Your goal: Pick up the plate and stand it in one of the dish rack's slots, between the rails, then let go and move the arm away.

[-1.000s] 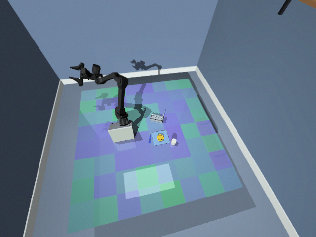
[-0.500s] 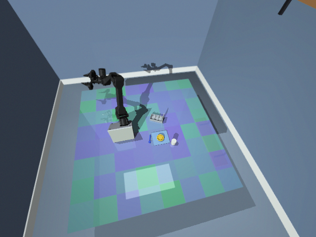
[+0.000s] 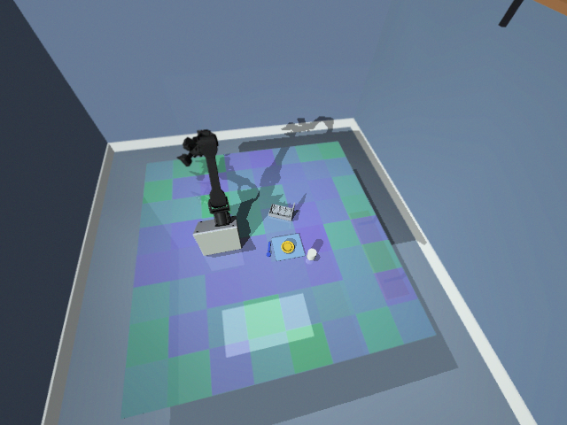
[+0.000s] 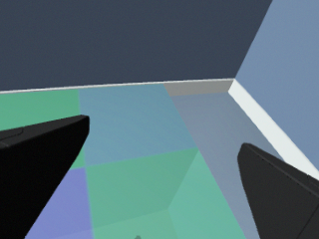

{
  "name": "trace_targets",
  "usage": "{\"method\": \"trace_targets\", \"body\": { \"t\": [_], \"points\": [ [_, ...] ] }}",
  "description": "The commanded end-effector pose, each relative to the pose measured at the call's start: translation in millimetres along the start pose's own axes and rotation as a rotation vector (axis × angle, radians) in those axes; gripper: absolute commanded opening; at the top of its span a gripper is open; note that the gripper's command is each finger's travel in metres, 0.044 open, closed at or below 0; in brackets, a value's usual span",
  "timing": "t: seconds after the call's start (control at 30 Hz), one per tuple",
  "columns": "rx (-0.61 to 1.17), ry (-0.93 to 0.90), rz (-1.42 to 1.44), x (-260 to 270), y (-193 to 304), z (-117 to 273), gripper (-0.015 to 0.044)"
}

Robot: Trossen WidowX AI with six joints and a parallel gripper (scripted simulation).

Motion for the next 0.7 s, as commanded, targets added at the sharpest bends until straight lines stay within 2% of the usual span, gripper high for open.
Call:
{"method": "trace_targets", "body": {
  "t": [0.0,0.3,0.67],
  "points": [
    [0.121,0.073,-0.055,-23,38,22,0.0400],
    [0.354,0.223,-0.199,-59,112,86,0.0400],
    [0.593,0.435,-0.390,-80,182,187,0.0400]
  ]
}}
Point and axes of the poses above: the point midway between the two fingers, 35 mm back from their tips, its own z axis back along the fingers, its own x axis across the jaws, y = z × x, the point moved 4 cm from there along z, back along the fingers, and after that the axes turned 3 degrees about -z, right-handed, at the moved point
